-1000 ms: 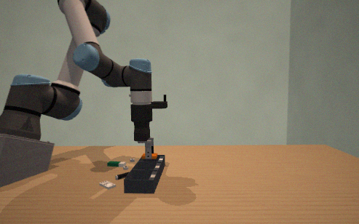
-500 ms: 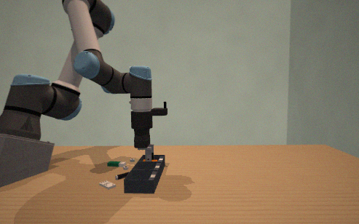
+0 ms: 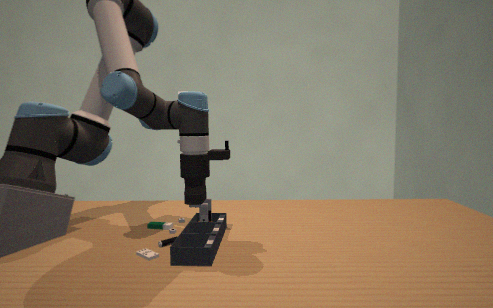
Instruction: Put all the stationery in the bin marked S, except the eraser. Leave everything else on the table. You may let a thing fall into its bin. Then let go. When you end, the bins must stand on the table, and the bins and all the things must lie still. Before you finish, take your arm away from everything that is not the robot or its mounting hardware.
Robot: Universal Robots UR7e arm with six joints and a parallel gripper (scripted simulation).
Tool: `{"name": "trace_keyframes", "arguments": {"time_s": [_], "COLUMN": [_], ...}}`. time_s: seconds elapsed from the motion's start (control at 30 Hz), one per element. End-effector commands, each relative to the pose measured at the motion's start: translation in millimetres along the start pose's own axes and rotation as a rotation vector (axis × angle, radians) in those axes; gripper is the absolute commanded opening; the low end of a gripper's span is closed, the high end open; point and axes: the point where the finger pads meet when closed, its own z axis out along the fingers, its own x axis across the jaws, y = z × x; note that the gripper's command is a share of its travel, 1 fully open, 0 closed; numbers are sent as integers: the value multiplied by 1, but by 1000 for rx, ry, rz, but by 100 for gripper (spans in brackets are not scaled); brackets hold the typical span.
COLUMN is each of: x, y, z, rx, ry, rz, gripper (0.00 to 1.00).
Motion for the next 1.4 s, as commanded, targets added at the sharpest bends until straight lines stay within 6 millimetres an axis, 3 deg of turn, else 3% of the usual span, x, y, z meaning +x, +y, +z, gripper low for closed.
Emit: {"name": "trace_keyframes", "arguments": {"time_s": [0.0, 0.47, 1.3, 1.37], "x": [0, 0, 0, 0], "y": [0, 0, 0, 0], "z": [0, 0, -28, -38], "rx": [1, 1, 1, 1], "ry": [0, 0, 0, 1], "rz": [0, 0, 0, 0], "gripper": [87, 87, 87, 87]}}
